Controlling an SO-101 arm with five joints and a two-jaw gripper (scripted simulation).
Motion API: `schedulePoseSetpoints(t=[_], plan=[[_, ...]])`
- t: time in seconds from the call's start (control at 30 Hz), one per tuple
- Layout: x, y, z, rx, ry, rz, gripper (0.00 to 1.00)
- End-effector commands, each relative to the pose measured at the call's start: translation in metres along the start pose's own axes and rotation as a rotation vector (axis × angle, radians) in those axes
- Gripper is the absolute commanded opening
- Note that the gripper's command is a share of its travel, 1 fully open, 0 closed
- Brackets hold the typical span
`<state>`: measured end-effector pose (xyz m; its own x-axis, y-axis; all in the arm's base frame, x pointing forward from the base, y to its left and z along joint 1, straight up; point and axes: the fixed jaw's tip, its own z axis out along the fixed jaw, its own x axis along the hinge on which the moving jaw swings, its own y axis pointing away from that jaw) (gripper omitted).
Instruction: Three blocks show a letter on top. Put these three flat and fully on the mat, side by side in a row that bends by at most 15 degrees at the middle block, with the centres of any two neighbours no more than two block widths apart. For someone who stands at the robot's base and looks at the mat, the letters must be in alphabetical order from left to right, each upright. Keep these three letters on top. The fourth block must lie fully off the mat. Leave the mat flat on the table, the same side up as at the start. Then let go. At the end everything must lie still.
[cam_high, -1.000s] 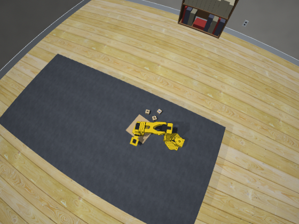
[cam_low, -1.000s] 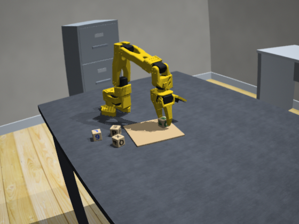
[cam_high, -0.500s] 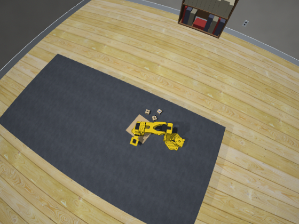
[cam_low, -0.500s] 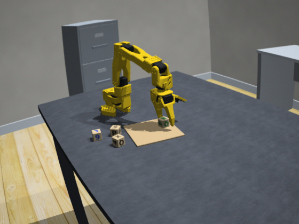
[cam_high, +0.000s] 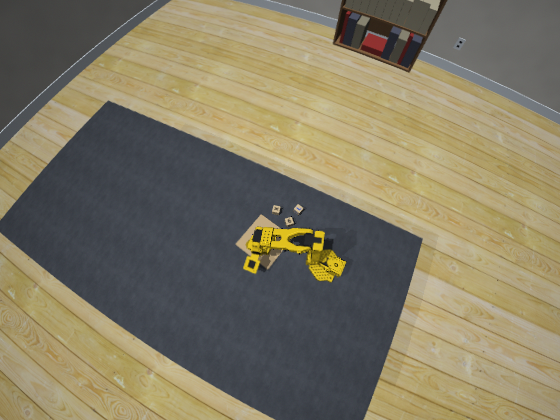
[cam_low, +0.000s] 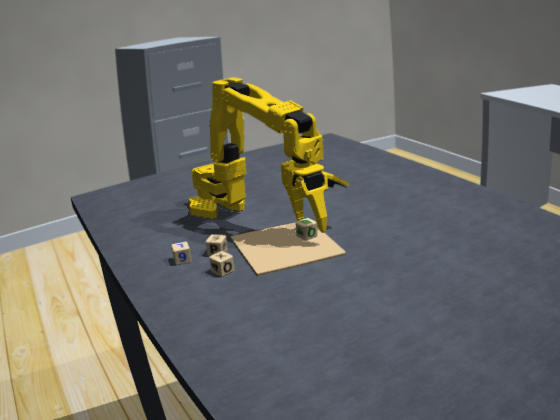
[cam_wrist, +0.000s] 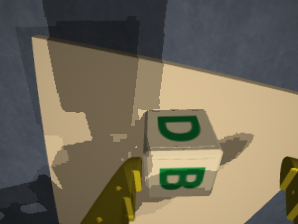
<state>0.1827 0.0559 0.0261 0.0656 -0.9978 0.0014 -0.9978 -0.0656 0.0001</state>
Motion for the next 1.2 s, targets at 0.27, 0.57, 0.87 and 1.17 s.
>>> schedulePoseSetpoints(t=[0.27, 0.57, 0.87, 1.17], plan=[[-0.003, -0.010, -0.049, 0.091, -0.023, -0.002, 0.33], [-0.002, -0.007, -0.065, 0.091, -0.023, -0.002, 0.33], [-0.002, -0.007, -0.065, 0.091, -0.023, -0.002, 0.33], [-0.002, -0.007, -0.065, 0.091, -0.023, -0.002, 0.33]])
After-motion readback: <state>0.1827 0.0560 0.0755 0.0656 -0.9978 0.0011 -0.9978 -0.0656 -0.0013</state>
